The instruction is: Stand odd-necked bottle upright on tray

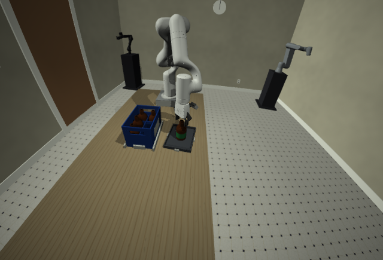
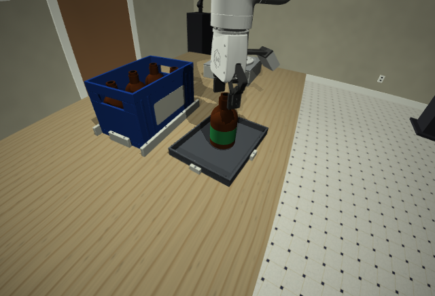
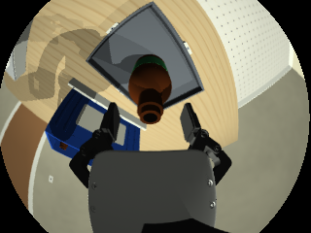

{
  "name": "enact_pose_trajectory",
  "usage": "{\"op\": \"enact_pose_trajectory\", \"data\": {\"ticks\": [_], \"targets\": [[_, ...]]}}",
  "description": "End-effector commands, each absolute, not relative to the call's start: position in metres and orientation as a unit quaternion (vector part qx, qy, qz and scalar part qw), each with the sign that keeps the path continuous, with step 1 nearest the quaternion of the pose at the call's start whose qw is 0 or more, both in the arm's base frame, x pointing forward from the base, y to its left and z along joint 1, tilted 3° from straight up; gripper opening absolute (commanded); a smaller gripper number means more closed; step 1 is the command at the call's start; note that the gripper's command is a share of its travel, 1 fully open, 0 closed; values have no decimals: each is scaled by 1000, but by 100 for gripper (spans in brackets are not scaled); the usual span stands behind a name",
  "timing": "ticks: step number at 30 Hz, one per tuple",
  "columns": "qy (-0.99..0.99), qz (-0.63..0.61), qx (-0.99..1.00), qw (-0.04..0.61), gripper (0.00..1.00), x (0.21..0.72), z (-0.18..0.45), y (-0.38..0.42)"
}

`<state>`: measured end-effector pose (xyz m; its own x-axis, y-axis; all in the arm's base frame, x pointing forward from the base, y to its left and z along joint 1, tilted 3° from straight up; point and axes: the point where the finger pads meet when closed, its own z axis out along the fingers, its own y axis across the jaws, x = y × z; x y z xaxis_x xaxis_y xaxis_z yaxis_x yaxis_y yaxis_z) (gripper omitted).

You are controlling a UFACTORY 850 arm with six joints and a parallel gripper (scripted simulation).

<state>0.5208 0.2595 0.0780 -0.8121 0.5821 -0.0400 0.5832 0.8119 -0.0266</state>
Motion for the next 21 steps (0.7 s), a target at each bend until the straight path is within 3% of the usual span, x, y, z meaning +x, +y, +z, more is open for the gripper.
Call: {"op": "enact_pose_trajectory", "data": {"ticks": [1, 21], "targets": [[952, -18, 306, 16, 100, 522, 79, 260], [952, -18, 306, 16, 100, 521, 95, 261]]}}
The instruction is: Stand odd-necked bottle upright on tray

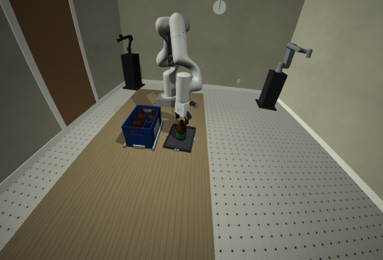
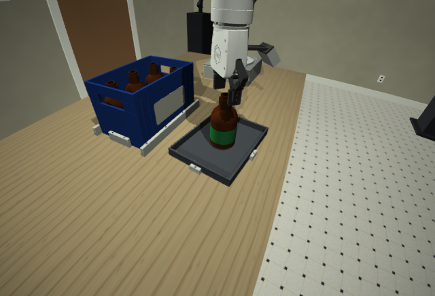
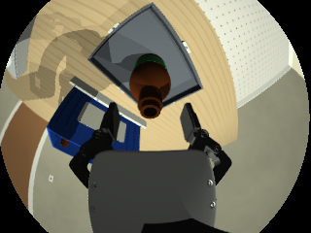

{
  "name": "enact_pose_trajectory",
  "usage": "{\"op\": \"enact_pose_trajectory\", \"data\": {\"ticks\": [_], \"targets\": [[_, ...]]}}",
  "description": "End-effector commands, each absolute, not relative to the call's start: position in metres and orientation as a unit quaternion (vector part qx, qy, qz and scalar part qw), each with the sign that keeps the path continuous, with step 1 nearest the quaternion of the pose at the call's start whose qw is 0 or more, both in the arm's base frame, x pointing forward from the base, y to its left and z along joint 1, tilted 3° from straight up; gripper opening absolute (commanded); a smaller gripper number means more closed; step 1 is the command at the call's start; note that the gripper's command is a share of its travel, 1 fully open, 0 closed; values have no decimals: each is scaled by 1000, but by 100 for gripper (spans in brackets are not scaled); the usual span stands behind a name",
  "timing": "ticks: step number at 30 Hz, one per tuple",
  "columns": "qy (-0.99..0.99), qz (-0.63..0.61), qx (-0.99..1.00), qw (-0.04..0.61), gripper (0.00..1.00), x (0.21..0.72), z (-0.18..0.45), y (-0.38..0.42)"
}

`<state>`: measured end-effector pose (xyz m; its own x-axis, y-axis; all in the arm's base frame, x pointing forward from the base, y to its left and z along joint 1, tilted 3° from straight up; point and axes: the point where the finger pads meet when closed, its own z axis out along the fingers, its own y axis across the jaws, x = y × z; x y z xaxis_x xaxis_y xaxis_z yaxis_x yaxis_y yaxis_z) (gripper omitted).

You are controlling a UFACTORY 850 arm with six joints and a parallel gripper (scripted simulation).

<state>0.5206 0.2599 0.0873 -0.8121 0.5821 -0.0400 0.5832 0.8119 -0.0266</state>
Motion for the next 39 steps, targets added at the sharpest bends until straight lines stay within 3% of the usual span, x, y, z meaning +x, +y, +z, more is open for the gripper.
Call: {"op": "enact_pose_trajectory", "data": {"ticks": [1, 39], "targets": [[952, -18, 306, 16, 100, 521, 95, 261], [952, -18, 306, 16, 100, 520, 164, 264]]}}
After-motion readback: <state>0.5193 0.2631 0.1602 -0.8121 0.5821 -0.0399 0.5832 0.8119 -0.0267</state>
